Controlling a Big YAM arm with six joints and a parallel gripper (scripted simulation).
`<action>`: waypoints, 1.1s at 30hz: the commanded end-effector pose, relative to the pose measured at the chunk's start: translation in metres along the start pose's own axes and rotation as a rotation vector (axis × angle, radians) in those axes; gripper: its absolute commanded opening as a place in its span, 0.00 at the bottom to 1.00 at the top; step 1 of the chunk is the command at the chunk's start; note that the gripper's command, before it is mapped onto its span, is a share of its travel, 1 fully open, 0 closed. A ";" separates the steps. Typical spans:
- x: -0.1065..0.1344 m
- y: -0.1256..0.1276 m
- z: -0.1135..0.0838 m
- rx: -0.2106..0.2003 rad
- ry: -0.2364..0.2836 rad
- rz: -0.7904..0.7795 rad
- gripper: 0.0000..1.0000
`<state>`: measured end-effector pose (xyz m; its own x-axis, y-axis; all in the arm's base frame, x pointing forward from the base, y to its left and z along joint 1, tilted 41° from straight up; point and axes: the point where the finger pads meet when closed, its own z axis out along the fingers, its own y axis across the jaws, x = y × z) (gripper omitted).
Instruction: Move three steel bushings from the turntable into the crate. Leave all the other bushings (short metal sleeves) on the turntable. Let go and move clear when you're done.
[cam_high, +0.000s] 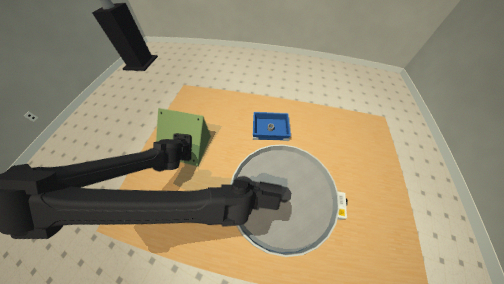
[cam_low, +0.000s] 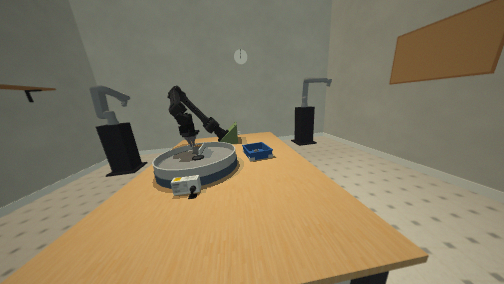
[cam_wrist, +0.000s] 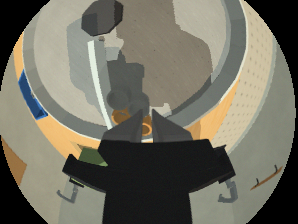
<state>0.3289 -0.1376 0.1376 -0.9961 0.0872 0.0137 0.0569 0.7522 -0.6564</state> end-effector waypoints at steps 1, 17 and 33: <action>-0.003 -0.001 0.006 0.002 -0.001 -0.010 0.13; -0.017 -0.008 -0.007 0.002 -0.041 0.012 0.13; -0.017 -0.008 -0.007 0.002 -0.041 0.012 0.13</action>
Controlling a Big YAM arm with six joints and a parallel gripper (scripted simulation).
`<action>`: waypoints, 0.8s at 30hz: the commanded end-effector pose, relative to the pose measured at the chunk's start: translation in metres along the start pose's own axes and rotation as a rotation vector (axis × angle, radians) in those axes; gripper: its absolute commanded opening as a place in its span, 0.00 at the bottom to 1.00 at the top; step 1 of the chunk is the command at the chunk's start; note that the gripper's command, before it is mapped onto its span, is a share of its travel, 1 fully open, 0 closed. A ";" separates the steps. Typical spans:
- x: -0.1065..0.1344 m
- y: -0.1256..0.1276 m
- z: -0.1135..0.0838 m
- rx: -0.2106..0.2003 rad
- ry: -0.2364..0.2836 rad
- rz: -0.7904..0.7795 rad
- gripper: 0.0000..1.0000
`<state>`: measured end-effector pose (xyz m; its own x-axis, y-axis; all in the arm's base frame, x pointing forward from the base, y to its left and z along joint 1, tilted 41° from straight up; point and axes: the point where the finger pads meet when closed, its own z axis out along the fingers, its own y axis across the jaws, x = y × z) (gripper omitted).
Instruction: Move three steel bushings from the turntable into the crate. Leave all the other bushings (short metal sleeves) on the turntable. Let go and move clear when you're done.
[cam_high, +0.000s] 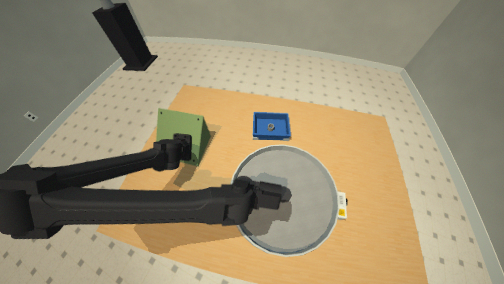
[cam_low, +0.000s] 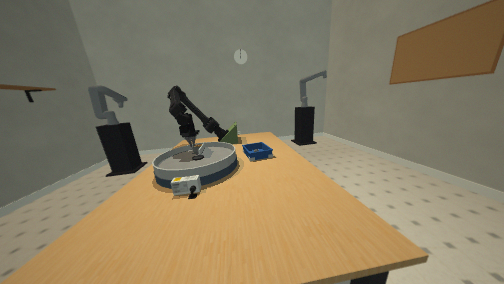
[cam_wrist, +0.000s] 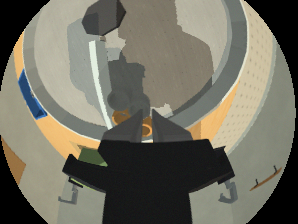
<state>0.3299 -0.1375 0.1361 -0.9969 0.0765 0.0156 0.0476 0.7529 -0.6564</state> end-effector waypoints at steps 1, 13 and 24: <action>-0.015 -0.009 -0.008 0.002 -0.035 0.021 0.13; -0.002 -0.002 0.016 0.002 0.006 -0.002 0.13; -0.012 -0.006 0.003 0.003 -0.035 0.010 0.13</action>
